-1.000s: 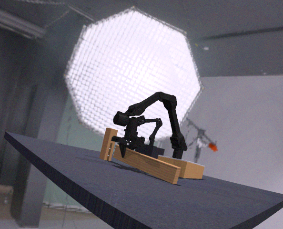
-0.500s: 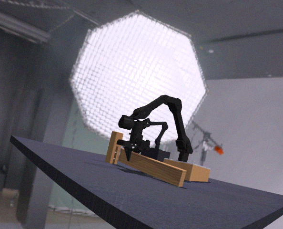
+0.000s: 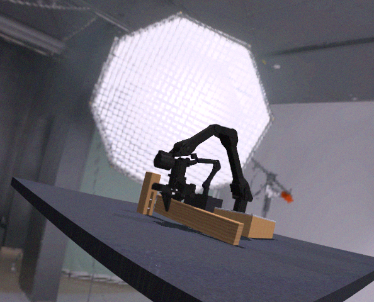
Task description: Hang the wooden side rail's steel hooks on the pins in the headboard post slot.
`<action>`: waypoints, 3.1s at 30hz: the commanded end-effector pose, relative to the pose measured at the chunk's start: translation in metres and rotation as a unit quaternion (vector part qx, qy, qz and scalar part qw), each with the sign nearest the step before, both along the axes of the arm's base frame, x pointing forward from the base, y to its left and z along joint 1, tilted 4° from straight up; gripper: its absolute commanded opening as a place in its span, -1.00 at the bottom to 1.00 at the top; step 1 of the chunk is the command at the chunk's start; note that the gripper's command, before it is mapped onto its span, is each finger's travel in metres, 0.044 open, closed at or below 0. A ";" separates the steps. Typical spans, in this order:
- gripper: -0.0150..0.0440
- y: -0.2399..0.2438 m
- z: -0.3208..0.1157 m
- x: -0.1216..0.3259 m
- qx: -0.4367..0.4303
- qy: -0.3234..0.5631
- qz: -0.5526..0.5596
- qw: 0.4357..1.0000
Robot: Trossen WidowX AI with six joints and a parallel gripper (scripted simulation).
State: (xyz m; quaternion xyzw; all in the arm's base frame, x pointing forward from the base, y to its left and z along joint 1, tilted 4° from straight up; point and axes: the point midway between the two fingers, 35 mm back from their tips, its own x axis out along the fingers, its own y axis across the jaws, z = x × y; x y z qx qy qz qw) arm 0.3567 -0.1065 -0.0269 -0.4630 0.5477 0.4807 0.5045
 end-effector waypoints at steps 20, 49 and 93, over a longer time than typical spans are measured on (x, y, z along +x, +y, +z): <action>-0.49 -0.006 0.004 0.008 -0.004 -0.009 -0.004 1.000; -0.49 -0.009 0.002 0.005 -0.005 -0.009 -0.004 1.000; -0.49 -0.013 0.005 0.004 -0.005 -0.009 -0.004 1.000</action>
